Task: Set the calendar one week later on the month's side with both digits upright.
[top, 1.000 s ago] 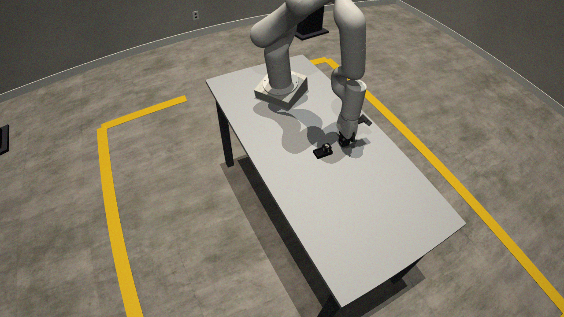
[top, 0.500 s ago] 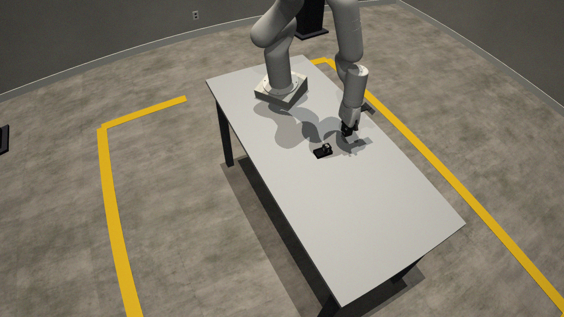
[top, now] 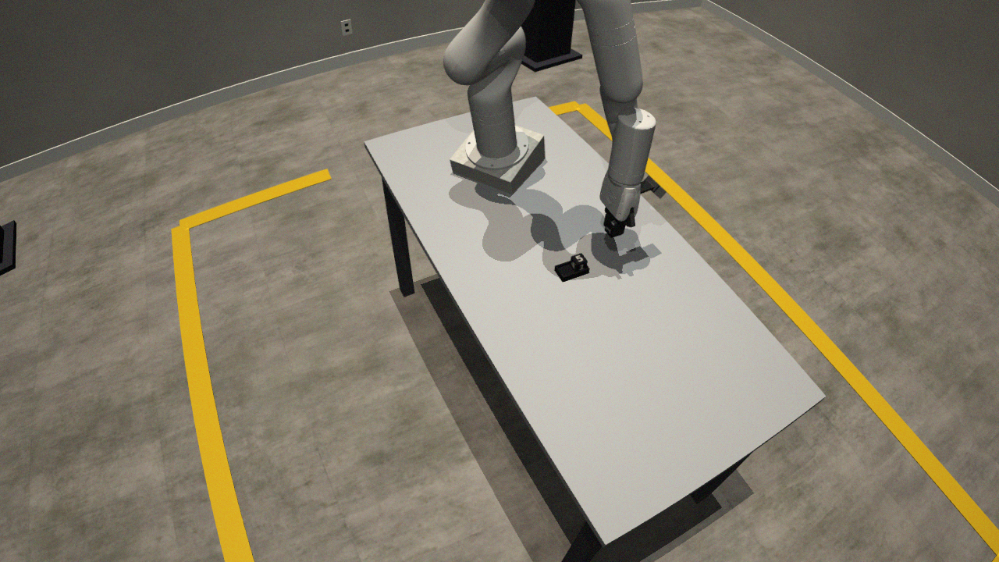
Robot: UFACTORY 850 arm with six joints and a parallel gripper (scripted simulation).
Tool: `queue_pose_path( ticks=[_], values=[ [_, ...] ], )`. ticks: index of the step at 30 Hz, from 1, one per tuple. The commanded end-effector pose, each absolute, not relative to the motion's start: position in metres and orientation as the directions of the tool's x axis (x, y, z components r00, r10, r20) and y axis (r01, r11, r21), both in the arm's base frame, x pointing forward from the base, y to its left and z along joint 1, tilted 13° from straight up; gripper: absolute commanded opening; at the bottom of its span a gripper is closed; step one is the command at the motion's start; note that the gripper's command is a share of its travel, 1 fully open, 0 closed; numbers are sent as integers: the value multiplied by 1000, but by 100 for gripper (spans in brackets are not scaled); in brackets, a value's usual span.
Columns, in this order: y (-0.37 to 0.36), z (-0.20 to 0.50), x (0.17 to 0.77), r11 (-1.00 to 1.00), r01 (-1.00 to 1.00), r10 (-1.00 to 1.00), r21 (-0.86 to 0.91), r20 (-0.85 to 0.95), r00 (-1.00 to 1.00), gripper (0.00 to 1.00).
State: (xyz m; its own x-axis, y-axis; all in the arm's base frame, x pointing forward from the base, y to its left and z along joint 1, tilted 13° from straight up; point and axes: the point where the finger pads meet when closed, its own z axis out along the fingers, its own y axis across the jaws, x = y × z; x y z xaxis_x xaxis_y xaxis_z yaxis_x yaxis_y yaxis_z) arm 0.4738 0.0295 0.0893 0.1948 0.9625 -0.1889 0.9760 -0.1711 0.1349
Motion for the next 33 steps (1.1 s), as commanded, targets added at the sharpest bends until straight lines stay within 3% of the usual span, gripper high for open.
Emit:
queue_pose_path(
  ticks=[1, 10, 33],
  values=[
    [-16, 103, 469, -173, 976, 963, 131, -187, 196, 29],
    [-87, 122, 449, -174, 976, 962, 132, -188, 197, 29],
    [-91, 110, 450, -174, 976, 962, 132, -188, 197, 29]
  ],
)
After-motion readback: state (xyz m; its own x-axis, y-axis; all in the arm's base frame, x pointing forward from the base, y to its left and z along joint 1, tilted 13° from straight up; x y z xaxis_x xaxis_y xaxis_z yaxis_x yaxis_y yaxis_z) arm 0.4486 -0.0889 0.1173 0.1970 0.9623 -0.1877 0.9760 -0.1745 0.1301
